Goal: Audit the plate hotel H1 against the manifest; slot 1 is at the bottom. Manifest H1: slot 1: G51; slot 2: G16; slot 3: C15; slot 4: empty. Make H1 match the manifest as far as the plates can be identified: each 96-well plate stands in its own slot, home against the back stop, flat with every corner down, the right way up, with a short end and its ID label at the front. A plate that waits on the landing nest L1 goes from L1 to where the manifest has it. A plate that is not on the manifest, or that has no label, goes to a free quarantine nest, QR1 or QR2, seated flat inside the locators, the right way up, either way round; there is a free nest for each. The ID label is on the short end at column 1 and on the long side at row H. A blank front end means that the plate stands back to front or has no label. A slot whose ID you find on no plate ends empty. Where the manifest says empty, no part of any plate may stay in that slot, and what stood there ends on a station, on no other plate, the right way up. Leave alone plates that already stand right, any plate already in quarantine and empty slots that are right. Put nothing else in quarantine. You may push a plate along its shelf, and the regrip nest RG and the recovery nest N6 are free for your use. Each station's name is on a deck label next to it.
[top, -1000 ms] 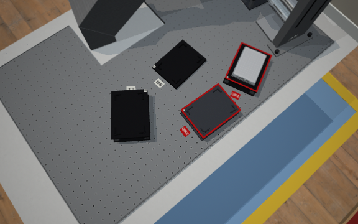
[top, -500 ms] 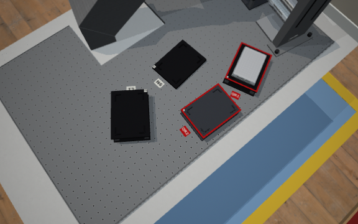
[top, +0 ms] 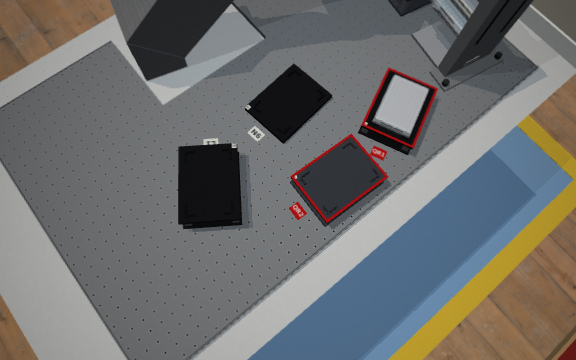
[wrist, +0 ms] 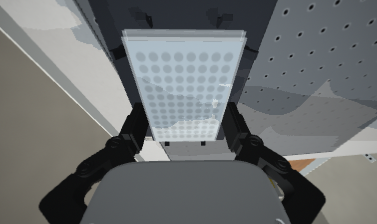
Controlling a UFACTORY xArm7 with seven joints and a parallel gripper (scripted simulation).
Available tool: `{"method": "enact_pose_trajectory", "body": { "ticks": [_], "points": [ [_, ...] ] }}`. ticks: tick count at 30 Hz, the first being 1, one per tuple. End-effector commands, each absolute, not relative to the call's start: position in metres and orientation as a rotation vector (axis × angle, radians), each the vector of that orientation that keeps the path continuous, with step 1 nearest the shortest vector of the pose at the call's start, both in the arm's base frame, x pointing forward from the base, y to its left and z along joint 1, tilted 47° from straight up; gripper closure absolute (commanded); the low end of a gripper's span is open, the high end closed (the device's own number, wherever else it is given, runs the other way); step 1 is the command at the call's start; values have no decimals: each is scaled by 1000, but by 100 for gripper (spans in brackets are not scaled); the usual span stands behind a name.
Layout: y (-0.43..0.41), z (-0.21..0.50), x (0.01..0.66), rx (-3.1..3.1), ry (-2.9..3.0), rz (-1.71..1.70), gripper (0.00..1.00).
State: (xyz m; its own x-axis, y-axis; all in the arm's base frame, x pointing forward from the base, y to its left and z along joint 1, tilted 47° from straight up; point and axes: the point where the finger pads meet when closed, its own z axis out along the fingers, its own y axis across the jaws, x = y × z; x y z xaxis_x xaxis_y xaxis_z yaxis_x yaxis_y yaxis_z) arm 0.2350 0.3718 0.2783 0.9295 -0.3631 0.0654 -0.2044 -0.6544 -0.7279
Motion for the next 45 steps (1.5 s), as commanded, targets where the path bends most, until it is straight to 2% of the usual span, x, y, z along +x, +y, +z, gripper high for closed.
{"method": "enact_pose_trajectory", "body": {
  "ticks": [1,14,15,45],
  "points": [
    [372,280,235,-2299,400,-264,0],
    [372,280,235,-2299,400,-264,0],
    [372,280,235,-2299,400,-264,100],
    [372,280,235,-2299,400,-264,100]
  ]
}}
